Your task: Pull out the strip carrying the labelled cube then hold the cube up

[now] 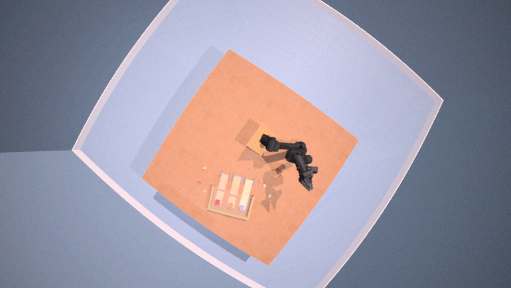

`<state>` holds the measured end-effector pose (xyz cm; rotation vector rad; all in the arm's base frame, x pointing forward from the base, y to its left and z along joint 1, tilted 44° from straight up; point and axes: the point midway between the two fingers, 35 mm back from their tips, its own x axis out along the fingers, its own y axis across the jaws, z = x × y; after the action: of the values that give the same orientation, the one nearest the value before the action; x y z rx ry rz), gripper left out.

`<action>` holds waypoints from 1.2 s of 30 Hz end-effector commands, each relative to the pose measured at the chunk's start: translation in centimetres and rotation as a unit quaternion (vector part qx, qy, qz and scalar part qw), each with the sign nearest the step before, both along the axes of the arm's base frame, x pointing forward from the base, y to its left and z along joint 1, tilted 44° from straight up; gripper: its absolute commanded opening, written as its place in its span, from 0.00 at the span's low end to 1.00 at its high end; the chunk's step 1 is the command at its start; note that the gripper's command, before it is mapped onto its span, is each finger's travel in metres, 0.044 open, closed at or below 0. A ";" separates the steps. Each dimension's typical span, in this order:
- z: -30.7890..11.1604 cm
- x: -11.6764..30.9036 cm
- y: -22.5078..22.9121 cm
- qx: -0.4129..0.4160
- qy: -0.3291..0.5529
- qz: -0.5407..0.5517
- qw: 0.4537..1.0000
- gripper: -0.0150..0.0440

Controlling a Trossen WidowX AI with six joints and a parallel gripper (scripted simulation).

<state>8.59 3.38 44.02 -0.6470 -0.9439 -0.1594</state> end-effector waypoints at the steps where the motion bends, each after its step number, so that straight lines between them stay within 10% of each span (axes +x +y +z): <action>1: 0.0 0.1 -0.3 0.005 0.002 0.000 1.000 0.93; 16: -9.8 11.7 -18.0 0.341 0.256 0.058 0.903 0.93; 36: -33.5 19.7 -15.3 0.571 0.574 0.215 0.546 0.93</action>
<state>28.10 -12.30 11.08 0.7318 0.4158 0.0994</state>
